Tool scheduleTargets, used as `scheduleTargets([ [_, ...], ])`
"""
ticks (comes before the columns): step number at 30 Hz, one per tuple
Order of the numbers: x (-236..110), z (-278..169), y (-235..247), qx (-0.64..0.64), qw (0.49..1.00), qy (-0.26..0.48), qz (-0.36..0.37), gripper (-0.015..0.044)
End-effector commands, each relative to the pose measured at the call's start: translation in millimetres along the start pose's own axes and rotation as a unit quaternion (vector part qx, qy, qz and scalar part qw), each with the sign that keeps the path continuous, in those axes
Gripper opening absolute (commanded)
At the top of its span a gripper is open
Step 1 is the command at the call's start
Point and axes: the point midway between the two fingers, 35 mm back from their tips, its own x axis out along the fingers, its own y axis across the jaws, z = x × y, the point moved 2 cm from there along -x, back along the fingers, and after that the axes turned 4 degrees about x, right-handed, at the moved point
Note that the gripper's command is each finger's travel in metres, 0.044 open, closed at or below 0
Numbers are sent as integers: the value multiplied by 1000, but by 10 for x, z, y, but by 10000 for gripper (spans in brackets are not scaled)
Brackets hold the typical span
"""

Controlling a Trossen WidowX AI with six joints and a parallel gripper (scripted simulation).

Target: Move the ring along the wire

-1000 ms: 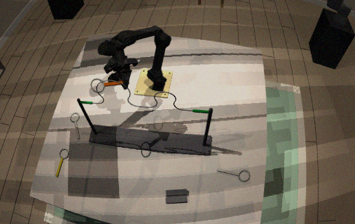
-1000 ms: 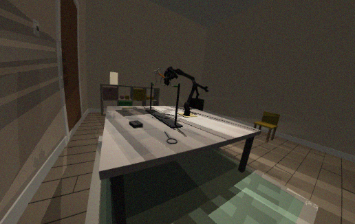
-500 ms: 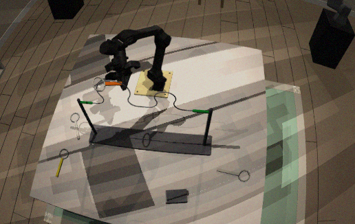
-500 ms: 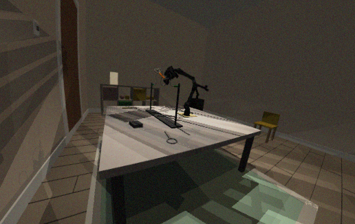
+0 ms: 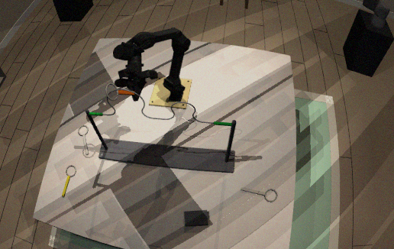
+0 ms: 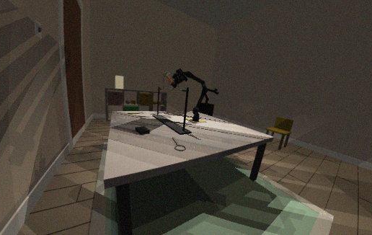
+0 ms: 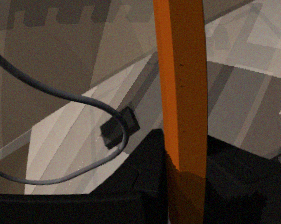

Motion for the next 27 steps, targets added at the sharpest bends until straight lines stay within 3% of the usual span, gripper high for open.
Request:
scheduleTargets([
  [1,-6,-5,1,-23,1000,-5,-13,-150],
  [27,-1,9,-92,-173,979,-31,-106,-150],
])
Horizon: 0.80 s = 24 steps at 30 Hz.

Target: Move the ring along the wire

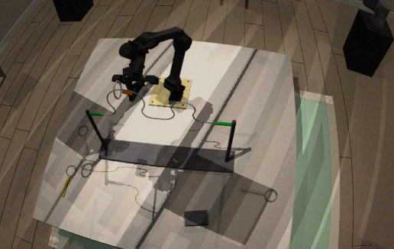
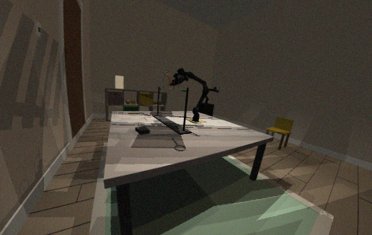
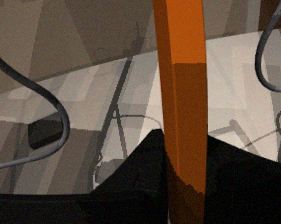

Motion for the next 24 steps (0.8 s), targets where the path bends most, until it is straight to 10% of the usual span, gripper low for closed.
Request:
scheduleTargets([
  [1,-1,-14,-4,-22,1000,-3,-12,-150],
  [24,6,-3,-91,-155,983,-28,-89,-150],
])
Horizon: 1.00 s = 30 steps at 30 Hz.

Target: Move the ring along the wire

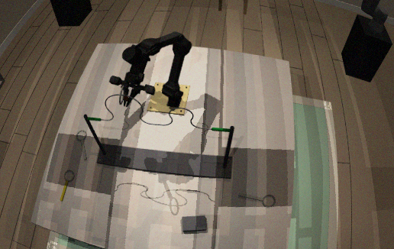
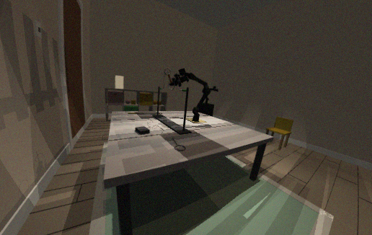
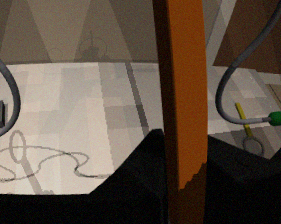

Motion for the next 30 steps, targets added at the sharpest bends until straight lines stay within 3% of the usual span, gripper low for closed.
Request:
scheduleTargets([
  [1,-3,-11,-3,-21,1000,-4,-11,-150],
  [30,5,6,-112,-190,975,-34,-107,-150],
])
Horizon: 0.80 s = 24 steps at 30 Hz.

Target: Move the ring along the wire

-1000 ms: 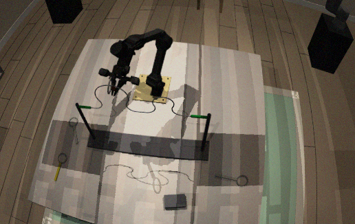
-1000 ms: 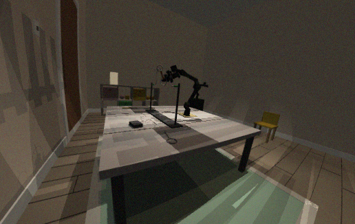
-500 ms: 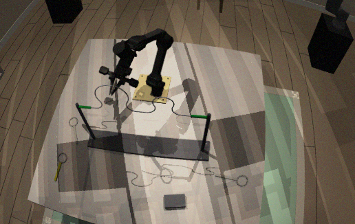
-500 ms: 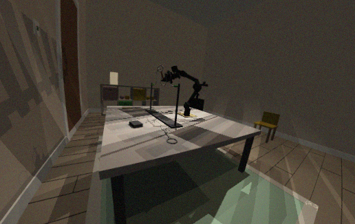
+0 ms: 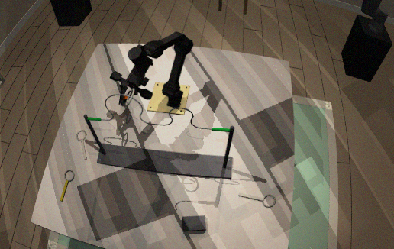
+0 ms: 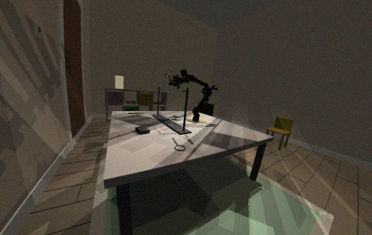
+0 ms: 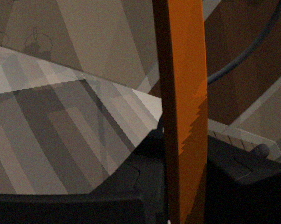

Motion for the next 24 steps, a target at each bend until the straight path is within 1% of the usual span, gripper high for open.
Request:
scheduleTargets([
  [1,-6,-9,-3,-21,1000,-3,-12,-150],
  [24,2,2,-90,-155,984,-27,-87,-150],
])
